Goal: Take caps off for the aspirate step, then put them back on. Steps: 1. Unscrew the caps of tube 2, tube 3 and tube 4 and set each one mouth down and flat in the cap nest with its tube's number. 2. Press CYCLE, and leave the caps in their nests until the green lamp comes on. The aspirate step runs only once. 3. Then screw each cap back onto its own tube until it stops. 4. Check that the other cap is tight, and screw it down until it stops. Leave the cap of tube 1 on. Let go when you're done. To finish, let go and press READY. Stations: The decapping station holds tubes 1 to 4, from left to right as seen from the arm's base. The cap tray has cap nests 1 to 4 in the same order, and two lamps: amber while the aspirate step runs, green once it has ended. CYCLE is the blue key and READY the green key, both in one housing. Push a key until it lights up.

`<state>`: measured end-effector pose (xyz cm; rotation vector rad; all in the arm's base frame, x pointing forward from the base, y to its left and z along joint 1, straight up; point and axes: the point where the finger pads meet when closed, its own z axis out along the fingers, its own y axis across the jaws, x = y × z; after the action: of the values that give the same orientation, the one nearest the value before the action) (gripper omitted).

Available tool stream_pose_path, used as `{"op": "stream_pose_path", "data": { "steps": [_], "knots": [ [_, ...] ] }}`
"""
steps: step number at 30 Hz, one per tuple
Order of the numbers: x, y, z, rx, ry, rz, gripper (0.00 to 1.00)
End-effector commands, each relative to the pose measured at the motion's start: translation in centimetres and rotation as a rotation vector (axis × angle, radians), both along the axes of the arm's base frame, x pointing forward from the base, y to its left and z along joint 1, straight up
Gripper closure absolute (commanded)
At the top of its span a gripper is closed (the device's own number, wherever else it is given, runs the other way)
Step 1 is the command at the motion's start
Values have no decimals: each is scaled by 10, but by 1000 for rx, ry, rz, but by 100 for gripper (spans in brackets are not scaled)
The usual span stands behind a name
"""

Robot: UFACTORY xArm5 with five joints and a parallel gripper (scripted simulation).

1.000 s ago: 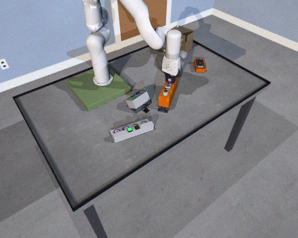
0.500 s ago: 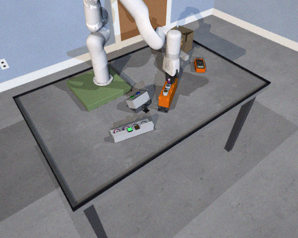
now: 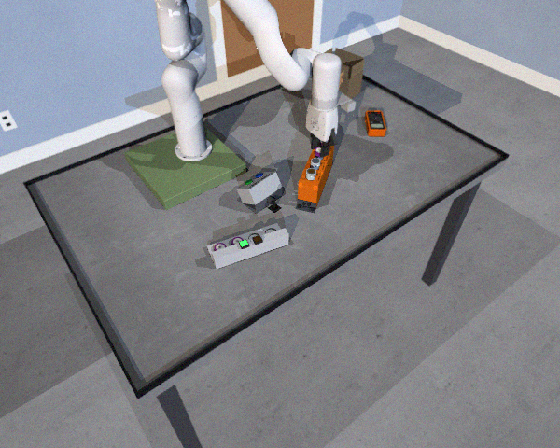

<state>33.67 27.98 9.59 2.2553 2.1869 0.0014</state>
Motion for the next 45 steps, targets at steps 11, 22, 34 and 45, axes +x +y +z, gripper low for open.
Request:
{"op": "stream_pose_path", "data": {
  "steps": [11, 22, 34, 45],
  "knots": [
    [1, 0, 40, 3, -1, 0, 54],
    [11, -40, 40, 2, -2, 395, 54],
    [22, -86, 40, 1, -2, 869, 54],
    [32, -127, 40, 0, -3, 1294, 54]
  ]
}}
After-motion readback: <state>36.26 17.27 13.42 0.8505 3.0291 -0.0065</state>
